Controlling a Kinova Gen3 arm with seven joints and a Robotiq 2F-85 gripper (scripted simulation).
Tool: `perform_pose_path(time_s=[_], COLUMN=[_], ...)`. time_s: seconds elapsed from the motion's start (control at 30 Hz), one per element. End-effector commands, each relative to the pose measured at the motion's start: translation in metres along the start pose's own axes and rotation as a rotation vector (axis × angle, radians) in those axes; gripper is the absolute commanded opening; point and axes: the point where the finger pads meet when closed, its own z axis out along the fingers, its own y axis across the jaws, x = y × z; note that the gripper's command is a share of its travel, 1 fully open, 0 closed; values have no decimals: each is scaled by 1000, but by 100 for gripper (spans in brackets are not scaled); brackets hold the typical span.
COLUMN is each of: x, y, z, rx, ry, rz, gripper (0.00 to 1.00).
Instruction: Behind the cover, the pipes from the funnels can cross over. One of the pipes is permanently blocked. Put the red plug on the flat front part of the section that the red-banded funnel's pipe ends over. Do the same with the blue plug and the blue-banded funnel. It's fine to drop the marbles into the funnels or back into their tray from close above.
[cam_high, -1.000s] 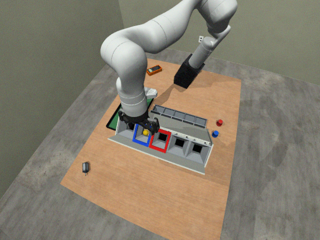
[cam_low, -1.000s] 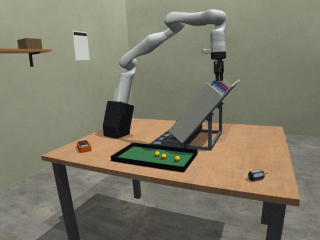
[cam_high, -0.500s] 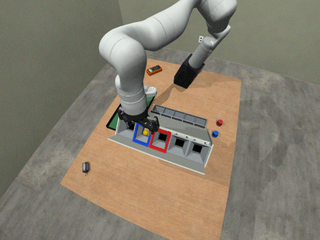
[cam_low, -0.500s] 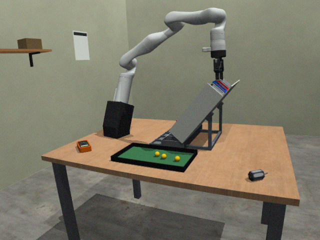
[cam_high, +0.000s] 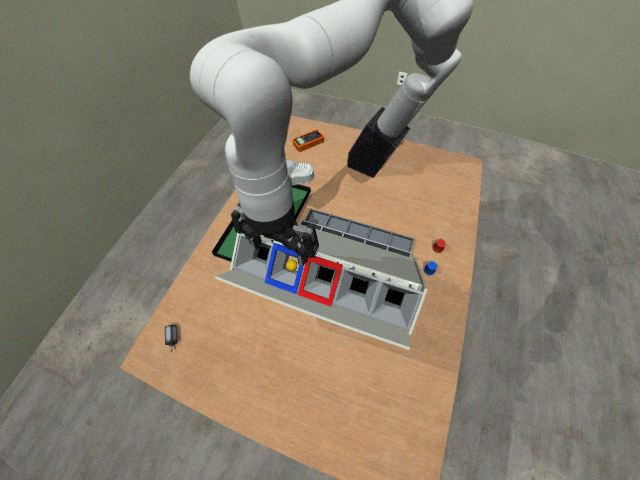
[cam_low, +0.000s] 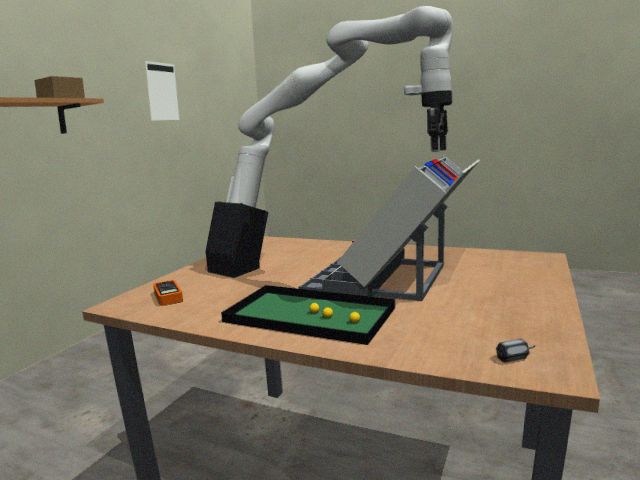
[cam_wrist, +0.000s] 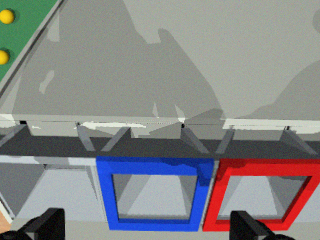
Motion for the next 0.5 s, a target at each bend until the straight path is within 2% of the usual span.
perform_pose_path(time_s=[0.0, 0.13, 0.37, 0.47], x=[70, 81, 144, 149], y=[0, 1, 1, 1], z=[-4, -6, -7, -7], rx=[1, 1, 1, 1], ry=[-3, -3, -3, -3], rz=[0, 0, 0, 0], gripper=[100, 100, 100, 100])
